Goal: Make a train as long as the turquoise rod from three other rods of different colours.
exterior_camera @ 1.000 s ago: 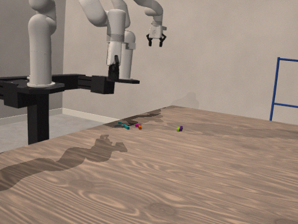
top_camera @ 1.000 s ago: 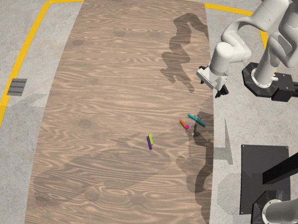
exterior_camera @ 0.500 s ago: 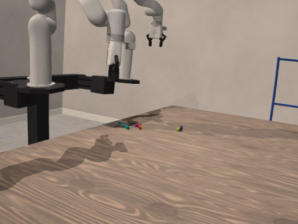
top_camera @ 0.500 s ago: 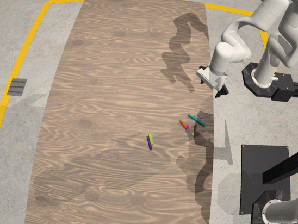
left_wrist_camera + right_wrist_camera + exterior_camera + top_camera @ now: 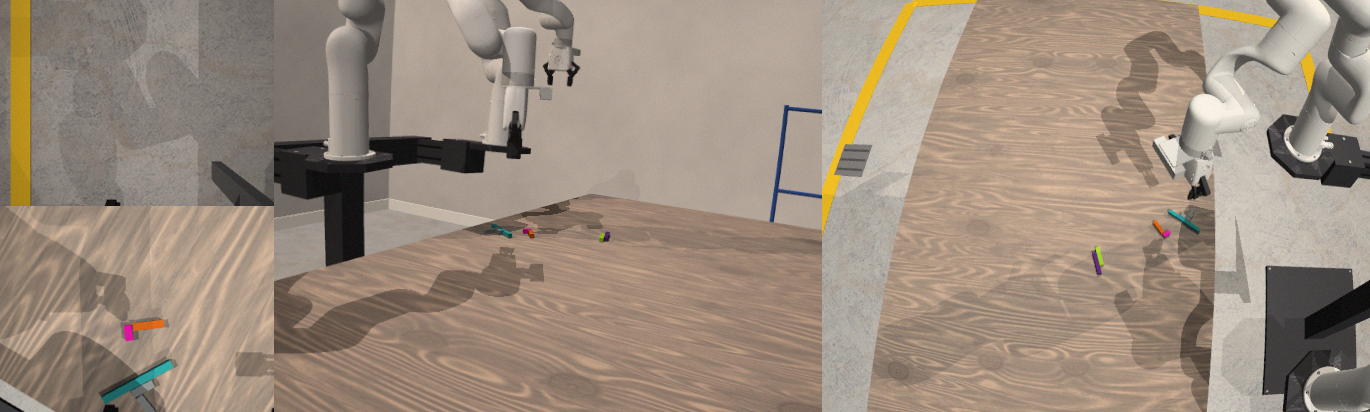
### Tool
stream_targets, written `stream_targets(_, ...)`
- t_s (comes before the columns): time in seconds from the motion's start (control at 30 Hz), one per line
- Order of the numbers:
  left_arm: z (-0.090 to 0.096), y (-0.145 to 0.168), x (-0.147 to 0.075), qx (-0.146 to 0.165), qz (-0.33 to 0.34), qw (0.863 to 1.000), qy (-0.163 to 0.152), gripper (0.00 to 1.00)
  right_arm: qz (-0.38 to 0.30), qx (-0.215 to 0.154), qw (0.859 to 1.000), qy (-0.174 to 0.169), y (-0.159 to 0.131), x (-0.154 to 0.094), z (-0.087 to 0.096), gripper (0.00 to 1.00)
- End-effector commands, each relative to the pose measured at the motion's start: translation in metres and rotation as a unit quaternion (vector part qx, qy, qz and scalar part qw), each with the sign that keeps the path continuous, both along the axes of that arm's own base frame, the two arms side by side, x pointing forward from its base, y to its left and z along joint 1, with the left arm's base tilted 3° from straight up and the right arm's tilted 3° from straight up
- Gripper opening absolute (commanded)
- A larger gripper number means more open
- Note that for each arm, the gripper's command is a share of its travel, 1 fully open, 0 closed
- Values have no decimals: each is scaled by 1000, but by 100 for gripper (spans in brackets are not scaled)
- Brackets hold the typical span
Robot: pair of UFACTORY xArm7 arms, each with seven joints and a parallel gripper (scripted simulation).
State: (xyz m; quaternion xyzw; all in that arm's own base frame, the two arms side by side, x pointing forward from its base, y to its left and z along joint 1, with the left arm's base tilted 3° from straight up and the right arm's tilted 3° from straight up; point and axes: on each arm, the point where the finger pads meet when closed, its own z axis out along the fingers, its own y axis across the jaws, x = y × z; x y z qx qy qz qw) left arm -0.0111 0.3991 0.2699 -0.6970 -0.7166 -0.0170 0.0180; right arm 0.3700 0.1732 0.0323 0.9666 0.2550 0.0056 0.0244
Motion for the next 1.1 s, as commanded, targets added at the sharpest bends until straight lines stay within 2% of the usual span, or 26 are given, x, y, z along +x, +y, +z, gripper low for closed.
stream_targets(0.0,2,1,0,2,0,1000,0,100,-56,-5,998,0,22,31,-18,100)
stream_targets(0.07,2,1,0,2,0,1000,0,100,-81,-5,997,-2,32,42,-28,100)
stream_targets(0.13,2,1,0,2,0,1000,0,100,-81,-5,997,-2,32,42,-28,100)
stream_targets(0.17,2,1,0,2,0,1000,0,100,-115,-4,993,-4,46,57,-42,100)
stream_targets(0.27,2,1,0,2,0,1000,0,100,-140,-3,990,-5,56,67,-54,100)
stream_targets(0.63,2,1,0,2,0,1000,0,100,-261,1,965,-11,106,103,-123,100)
stream_targets(1.07,2,1,0,2,0,1000,0,100,-264,2,964,-11,107,104,-125,100)
